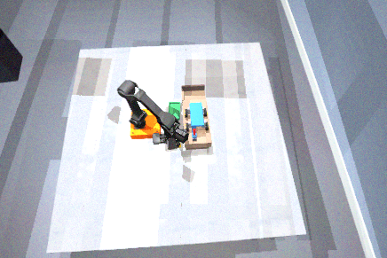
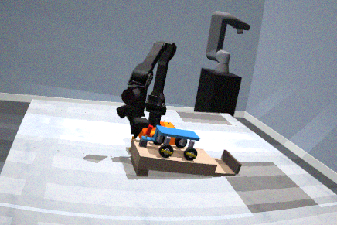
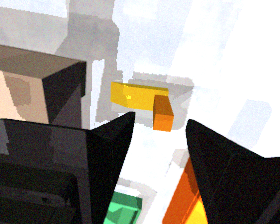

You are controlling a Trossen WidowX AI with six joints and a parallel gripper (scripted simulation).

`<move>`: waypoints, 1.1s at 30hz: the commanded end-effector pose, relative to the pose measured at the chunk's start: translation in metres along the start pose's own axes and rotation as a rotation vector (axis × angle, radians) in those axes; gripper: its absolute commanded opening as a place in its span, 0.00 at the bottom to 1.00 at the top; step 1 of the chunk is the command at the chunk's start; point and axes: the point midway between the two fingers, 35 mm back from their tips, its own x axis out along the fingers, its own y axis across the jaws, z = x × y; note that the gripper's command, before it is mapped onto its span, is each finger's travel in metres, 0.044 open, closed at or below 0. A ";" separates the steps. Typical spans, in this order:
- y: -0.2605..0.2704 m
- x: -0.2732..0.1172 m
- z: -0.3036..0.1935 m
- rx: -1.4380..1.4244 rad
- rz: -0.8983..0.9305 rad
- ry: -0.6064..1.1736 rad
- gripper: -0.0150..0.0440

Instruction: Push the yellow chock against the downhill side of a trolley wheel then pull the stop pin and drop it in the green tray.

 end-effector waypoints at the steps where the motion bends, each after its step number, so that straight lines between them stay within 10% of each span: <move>1: -0.002 0.008 -0.003 -0.005 -0.005 0.009 0.58; 33: -0.003 0.043 -0.004 -0.005 -0.005 0.009 0.58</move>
